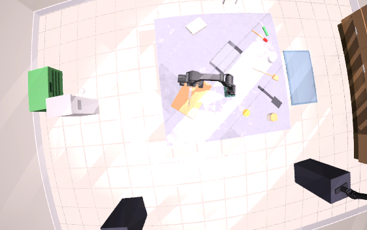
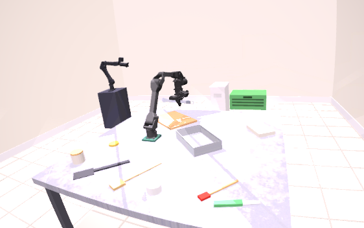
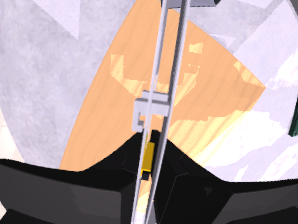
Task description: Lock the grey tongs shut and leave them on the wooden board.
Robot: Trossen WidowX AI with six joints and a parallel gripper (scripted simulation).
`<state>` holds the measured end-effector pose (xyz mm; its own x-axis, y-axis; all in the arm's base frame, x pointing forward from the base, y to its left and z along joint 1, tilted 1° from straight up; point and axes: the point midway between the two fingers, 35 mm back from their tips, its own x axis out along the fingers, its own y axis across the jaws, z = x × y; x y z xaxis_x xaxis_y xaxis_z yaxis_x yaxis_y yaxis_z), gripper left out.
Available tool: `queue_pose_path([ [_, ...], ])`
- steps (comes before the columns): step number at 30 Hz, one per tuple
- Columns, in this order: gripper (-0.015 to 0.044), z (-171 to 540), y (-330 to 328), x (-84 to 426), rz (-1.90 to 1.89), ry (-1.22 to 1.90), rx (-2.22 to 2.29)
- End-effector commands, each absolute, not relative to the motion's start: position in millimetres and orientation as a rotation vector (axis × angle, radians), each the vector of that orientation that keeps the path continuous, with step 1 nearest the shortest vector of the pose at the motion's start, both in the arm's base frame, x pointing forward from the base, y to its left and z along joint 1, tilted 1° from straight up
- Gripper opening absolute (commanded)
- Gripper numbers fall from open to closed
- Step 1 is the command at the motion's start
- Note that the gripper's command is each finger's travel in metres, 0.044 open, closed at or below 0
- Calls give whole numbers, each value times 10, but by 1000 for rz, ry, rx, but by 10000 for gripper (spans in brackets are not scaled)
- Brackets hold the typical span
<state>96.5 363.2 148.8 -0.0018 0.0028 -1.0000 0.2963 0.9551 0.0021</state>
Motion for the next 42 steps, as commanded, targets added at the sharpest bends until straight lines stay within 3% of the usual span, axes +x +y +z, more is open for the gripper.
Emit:
queue_pose_path([
  [1,-150,1557,3669,681,-263,1562,301],
  [9,-150,1557,3681,211,-343,1555,378],
  [22,-150,1536,3667,200,-352,1587,368],
  [42,-150,1476,3528,213,-340,2254,341],
])
